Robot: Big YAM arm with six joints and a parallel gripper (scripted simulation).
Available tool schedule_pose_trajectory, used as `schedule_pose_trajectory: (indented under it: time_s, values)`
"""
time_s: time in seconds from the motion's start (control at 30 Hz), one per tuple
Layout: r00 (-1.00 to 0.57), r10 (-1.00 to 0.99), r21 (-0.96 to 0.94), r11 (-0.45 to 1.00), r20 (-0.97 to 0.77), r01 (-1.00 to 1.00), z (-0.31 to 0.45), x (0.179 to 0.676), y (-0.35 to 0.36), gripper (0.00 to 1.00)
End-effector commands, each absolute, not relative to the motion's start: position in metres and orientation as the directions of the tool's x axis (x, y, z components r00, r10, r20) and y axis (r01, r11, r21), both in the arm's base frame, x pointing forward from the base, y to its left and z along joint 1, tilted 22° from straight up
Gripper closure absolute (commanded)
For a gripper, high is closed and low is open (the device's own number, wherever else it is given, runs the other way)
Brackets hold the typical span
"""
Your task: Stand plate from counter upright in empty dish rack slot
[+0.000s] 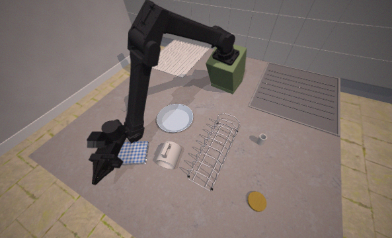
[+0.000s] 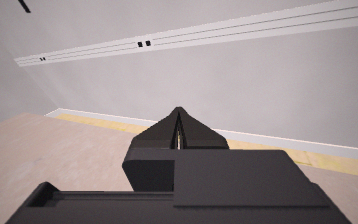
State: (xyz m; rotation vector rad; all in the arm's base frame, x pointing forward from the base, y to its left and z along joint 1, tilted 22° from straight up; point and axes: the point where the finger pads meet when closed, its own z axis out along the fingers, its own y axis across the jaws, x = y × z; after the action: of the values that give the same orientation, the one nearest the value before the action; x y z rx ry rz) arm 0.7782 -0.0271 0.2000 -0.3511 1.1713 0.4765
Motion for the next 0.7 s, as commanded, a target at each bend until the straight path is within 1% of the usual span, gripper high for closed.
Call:
schedule_pose_trajectory:
  time_s: [0.0,0.53,0.57,0.67]
  values:
    - [0.321,0.171,-0.026,0.849,-0.932,-0.528,0.208,0.778,-0.028,1.00]
    - [0.321,0.171,-0.026,0.849,-0.932,-0.528,0.208,0.778,-0.028,1.00]
    - [0.338,0.168,-0.039,0.849,-0.926,-0.527,0.216,0.780,-0.028,0.00]
    - [0.334,0.157,-0.042,0.853,-0.929,-0.519,0.225,0.777,-0.028,0.00]
